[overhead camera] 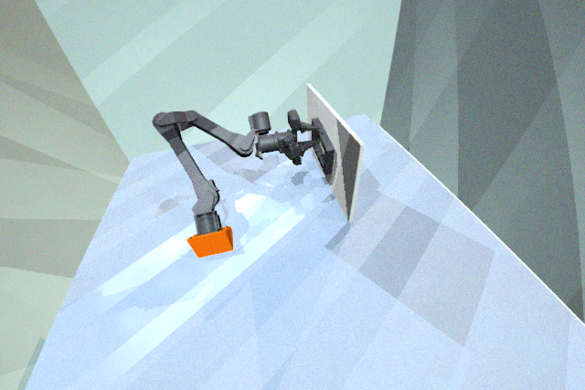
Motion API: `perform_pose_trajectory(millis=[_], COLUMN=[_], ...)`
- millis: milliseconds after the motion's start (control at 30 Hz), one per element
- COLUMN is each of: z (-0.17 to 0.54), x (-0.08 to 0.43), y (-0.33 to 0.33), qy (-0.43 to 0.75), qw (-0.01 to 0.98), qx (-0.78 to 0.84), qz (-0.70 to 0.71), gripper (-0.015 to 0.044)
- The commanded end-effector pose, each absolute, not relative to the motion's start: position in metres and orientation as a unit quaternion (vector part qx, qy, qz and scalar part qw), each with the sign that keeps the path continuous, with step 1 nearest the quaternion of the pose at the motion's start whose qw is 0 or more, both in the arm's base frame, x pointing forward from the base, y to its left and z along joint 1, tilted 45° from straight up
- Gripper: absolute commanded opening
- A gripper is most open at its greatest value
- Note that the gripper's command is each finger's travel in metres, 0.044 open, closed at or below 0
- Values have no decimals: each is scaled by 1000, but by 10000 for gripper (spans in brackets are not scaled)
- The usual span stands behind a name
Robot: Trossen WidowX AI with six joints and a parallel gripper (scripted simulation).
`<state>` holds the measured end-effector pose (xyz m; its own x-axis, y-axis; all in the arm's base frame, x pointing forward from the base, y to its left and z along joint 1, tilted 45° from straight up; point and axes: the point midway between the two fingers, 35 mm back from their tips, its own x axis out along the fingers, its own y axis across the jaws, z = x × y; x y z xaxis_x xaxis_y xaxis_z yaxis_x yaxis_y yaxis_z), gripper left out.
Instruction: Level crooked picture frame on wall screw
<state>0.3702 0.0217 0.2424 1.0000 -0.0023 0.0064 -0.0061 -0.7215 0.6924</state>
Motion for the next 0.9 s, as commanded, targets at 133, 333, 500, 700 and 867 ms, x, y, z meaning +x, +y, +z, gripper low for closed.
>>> perform_pose_trajectory(millis=[133,333,500,700,867], z=[244,235,245,256,254], x=[312,278,274,234,196], y=[26,26,19,-3,-9], qy=[-3,-3,-3,-3,-2], qw=[296,243,251,248,245], qx=[955,970,968,969,970], qz=[5,5,10,5,1], gripper=[260,260,260,260,260])
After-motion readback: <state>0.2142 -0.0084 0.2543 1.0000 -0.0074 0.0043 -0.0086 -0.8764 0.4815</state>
